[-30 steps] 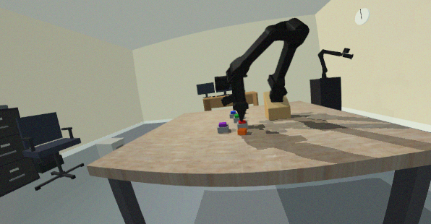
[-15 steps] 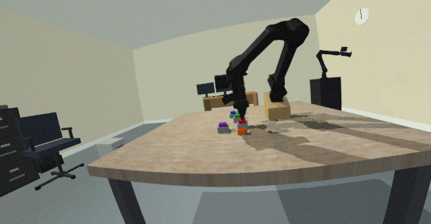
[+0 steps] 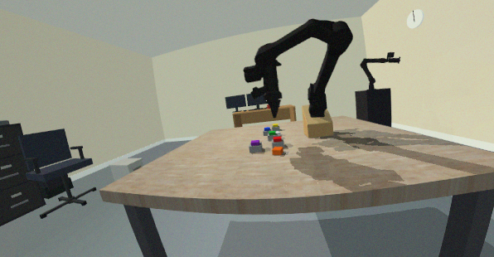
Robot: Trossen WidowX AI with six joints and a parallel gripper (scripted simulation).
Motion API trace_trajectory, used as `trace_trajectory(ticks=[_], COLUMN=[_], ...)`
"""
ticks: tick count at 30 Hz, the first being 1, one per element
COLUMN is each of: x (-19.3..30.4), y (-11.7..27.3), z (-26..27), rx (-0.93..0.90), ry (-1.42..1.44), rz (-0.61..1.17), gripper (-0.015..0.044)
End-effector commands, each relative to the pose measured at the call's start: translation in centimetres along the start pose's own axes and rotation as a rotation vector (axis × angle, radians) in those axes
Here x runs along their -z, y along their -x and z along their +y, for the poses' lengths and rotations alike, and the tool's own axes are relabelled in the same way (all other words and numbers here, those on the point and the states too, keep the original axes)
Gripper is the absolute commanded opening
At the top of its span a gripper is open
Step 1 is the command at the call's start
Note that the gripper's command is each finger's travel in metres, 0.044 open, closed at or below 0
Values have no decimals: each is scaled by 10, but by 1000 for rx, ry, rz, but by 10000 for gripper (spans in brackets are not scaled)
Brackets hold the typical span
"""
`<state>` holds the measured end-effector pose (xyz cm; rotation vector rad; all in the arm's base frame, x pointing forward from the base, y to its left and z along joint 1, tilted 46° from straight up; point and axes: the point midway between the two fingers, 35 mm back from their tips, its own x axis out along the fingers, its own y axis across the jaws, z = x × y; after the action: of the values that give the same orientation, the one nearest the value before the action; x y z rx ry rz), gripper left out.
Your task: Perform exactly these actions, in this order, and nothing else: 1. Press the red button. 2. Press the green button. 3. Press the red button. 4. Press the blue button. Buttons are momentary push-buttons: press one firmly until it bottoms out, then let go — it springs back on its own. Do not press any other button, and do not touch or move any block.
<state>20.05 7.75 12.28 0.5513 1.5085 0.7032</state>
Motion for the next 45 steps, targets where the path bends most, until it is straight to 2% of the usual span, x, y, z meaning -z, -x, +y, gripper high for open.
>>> trace_trajectory(ticks=[1,4,12,18,21,28,33,45], x=[-1,-12,-45,-50,-47,-47,-46,-46], y=[5,9,18,11,7,3,-54,-68], z=[-3,-23,-121,-201,-225,-229,-229,-230], rx=[6,20,43,24,15,13,11,11], ry=[2,-15,-33,-3,7,9,10,10], rz=[9,3,0,6,7,7,7,6], gripper=[20,20,20,20,20,20,20,20])
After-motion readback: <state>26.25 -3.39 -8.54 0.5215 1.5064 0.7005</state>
